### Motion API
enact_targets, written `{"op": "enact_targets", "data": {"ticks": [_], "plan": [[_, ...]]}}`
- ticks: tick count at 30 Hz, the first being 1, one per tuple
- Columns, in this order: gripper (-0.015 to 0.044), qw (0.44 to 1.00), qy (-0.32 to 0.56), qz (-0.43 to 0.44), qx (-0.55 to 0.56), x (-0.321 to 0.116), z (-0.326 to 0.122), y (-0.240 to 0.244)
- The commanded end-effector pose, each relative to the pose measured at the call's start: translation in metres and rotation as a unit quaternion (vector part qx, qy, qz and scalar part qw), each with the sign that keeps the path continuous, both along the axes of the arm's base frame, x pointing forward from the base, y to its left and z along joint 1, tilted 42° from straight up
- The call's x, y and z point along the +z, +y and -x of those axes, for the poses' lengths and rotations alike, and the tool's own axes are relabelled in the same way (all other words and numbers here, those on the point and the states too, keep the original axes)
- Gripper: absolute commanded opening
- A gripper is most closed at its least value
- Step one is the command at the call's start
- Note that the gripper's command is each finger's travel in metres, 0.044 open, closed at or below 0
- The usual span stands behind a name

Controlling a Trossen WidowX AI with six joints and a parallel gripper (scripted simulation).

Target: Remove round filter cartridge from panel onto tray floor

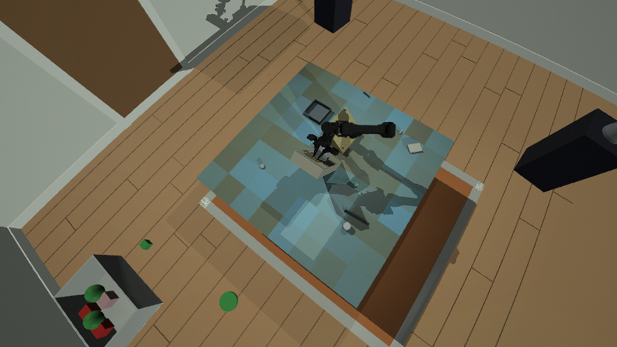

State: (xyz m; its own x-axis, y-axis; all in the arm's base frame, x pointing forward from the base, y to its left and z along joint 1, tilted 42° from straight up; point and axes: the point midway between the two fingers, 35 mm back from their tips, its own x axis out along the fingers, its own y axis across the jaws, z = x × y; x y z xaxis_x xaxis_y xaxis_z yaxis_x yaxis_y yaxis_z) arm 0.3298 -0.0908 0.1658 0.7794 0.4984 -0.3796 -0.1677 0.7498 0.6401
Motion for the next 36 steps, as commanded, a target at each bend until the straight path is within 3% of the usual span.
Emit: {"op": "enact_targets", "data": {"ticks": [1, 36], "plan": [[0.0117, 1.000, 0.002, 0.000, -0.002, -0.0004, -0.0005, -0.0008], [0.0117, 1.000, 0.001, 0.000, -0.002, -0.0029, -0.0060, 0.0026]]}}
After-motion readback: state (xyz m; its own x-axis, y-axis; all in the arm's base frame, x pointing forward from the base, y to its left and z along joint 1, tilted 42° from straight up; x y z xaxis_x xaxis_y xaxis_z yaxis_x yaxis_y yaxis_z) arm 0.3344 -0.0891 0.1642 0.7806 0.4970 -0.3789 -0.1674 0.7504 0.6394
